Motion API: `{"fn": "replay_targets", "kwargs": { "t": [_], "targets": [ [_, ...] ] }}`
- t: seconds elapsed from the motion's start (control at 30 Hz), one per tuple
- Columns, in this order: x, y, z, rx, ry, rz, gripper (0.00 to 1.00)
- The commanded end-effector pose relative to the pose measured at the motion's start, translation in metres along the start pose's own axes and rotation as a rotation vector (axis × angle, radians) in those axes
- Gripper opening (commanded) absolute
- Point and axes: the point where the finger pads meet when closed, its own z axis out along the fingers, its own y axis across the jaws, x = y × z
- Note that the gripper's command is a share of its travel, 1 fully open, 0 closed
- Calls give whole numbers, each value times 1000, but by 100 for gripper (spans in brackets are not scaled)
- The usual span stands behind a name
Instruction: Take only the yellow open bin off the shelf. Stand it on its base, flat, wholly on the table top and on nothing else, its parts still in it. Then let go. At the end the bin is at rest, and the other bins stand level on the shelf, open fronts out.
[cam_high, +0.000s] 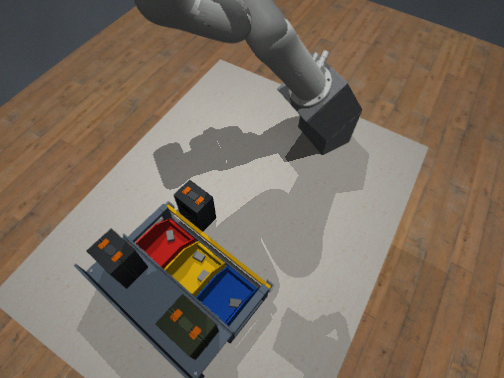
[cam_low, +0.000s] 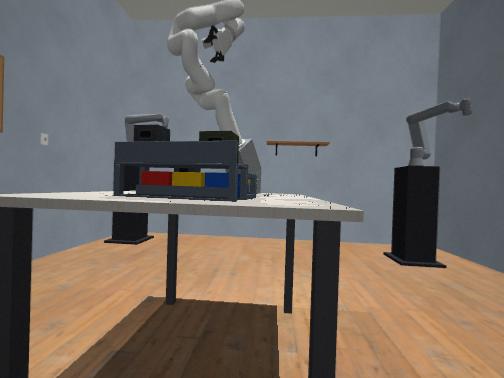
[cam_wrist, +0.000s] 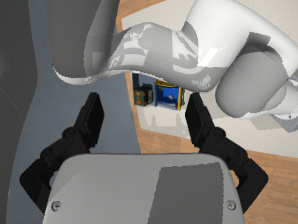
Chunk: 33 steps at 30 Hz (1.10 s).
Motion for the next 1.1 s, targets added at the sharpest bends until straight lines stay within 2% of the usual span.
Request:
{"fn": "replay_targets", "kwargs": {
  "t": [0.0,0.23,0.27,0.4,0.8,0.83,0.97,1.07],
  "targets": [
    [48,10,8,133,-35,-220,100],
    [48,10,8,133,-35,-220,100],
    [10,2,2,26,-7,-44,100],
    [48,10,8,133,-35,-220,100],
    [48,10,8,133,-35,-220,100],
    [10,2,2,26,-7,-44,100],
    [48,10,8,133,-35,-220,100],
    [48,10,8,133,-35,-220,100]
  ]
}}
